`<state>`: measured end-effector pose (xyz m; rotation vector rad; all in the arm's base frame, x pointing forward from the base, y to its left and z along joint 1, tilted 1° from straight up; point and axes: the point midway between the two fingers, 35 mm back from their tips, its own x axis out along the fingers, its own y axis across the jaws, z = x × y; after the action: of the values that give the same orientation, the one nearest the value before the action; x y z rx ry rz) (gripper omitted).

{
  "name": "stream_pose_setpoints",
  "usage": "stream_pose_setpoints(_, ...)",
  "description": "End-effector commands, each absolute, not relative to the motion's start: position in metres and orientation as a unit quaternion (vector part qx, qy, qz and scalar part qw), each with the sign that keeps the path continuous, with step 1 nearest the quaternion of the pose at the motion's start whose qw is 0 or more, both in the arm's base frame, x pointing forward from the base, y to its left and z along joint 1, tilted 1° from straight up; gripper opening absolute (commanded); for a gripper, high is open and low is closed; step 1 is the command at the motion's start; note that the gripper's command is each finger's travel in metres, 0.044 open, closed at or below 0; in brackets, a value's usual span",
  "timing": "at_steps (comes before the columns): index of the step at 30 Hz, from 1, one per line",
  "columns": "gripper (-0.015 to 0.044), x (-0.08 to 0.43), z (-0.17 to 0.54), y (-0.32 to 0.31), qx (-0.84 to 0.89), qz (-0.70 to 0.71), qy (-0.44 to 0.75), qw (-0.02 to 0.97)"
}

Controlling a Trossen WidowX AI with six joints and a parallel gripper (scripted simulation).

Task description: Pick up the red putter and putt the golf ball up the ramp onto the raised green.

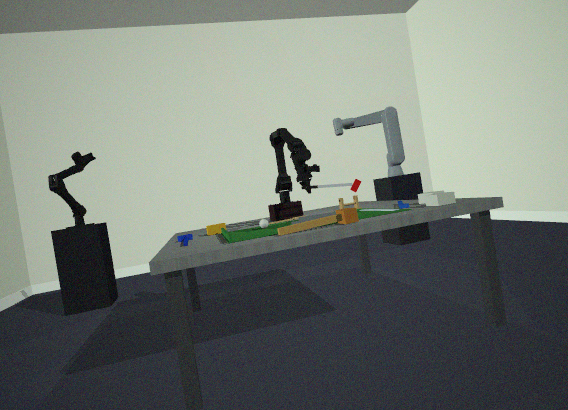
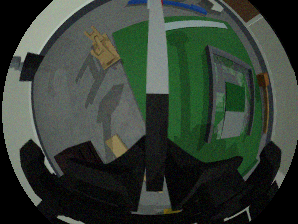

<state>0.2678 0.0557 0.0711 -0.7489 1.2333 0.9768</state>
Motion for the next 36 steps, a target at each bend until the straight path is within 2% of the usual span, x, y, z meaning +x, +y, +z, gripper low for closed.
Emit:
stream_pose_setpoints(1, 0.0, 0.272, 0.074, 0.034, -0.293, 0.383, 0.568, 0.667)
stream_pose_setpoints(18, 0.0, 0.264, 0.079, -0.054, -0.133, 0.187, 0.654, 0.72)
stream_pose_setpoints(36, 0.0, 0.226, 0.086, -0.138, 0.05, -0.034, 0.69, 0.721)
